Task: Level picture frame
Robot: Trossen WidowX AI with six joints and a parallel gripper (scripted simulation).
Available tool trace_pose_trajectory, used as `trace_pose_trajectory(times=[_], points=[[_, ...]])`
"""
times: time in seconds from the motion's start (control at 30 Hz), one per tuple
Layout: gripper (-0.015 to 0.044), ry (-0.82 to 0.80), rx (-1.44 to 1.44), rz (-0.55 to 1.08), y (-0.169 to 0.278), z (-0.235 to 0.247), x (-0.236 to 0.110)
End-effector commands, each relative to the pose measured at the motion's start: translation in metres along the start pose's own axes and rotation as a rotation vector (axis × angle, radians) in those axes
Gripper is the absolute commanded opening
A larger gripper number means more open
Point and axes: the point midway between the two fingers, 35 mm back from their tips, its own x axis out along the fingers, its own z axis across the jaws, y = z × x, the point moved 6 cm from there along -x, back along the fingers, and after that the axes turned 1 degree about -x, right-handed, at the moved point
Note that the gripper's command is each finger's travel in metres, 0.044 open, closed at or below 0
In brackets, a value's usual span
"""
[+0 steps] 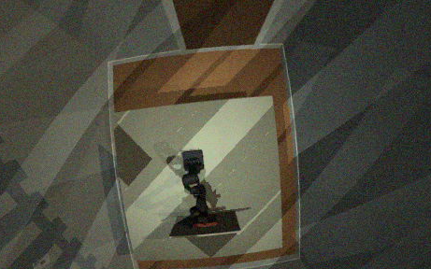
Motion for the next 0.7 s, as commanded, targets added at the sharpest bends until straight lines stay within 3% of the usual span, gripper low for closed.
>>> trace_pose_trajectory(times=[0.0, 0.03, 0.37, 0.53, 0.67], points=[[0.0, 0.0, -0.016, -0.002, 0.0, 0.0, 0.0], [0.0, 0.0, -0.024, -0.002, 0.0, 0.0, 0.0], [0.026, 0.0, -0.006, 0.0, 0.0, 0.0, 0.0], [0.026, 0.002, 0.001, -0.001, 0.001, 0.002, -0.005], [0.026, 0.013, 0.046, -0.006, 0.003, 0.009, -0.033]])
